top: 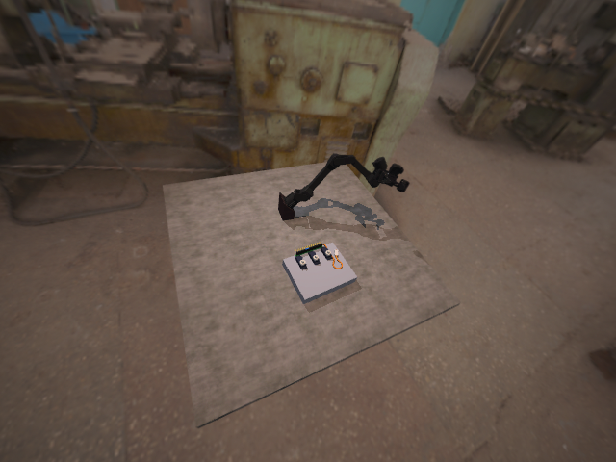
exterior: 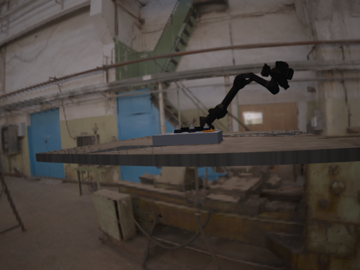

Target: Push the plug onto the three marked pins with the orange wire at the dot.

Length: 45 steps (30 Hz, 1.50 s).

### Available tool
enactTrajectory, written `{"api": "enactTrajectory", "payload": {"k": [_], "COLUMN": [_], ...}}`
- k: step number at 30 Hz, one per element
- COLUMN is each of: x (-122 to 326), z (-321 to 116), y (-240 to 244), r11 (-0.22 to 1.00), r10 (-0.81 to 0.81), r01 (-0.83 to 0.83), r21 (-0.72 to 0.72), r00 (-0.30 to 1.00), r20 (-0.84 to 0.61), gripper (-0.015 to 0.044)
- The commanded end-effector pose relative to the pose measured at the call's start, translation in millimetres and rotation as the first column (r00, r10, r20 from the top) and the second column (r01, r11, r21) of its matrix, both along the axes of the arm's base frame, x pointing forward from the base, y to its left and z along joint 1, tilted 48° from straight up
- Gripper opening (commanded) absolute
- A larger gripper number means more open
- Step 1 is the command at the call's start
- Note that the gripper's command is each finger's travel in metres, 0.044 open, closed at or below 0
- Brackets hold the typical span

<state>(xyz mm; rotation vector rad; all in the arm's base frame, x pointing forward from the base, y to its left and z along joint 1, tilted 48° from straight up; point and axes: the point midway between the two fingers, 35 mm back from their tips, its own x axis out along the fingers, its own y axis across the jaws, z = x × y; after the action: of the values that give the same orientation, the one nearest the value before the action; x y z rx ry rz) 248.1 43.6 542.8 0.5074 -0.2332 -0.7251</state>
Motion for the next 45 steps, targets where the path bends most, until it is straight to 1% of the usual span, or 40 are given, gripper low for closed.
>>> {"api": "enactTrajectory", "payload": {"k": [1,6,11,20,28,36,45], "x": [0,2,5,15,27,40,56], "z": [0,2,7,11,4,-14,-49], "y": [0,-4,-12,-24,-29,-31,-33], "r11": [1.000,0.999,0.993,0.954,0.900,0.837,0.766], "r10": [-0.001,-0.013,-0.030,-0.020,0.038,0.126,0.240], "r01": [0.001,0.014,0.037,0.058,0.031,-0.043,-0.174], "r21": [-0.002,-0.037,-0.114,-0.293,-0.434,-0.546,-0.620], "r00": [1.000,1.000,0.998,0.991,0.988,0.985,0.970], "r20": [0.001,0.021,0.061,0.131,0.149,0.116,0.024], "gripper": [0.0374,0.0242,0.0115,0.0115,0.0115,0.0115,0.0115]}}
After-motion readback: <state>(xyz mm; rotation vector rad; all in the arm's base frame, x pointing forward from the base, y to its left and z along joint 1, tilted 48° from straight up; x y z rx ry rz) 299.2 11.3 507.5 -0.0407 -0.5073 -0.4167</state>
